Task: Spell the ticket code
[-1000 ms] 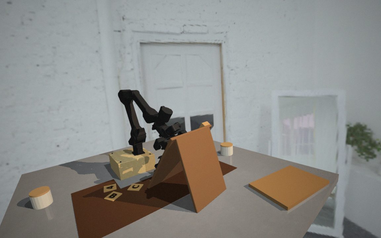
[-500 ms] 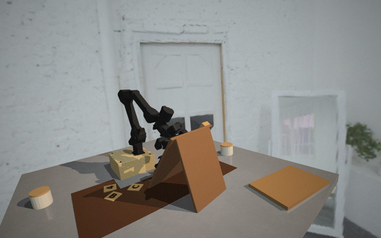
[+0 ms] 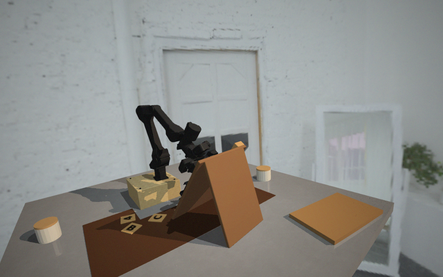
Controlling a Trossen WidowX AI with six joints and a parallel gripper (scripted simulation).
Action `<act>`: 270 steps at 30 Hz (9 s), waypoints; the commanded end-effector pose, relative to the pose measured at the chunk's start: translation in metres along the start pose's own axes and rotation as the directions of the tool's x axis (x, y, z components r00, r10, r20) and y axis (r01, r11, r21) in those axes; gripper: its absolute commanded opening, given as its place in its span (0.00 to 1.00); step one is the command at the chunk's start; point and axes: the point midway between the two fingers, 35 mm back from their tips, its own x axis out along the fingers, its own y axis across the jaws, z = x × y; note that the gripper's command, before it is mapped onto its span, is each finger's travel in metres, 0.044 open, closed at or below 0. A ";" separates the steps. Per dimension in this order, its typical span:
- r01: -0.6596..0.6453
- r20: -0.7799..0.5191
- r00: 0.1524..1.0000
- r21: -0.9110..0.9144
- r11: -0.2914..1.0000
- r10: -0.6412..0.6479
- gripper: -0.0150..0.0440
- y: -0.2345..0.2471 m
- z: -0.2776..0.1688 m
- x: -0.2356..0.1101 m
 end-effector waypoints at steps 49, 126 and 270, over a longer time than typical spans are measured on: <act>-0.001 -0.001 1.000 0.000 1.000 0.001 0.35 0.001 0.001 -0.034; 0.003 -0.636 0.772 0.002 1.000 -0.001 0.25 -0.035 0.023 0.005; -0.195 -0.158 0.917 -0.979 0.065 0.366 1.00 -0.083 0.071 -0.168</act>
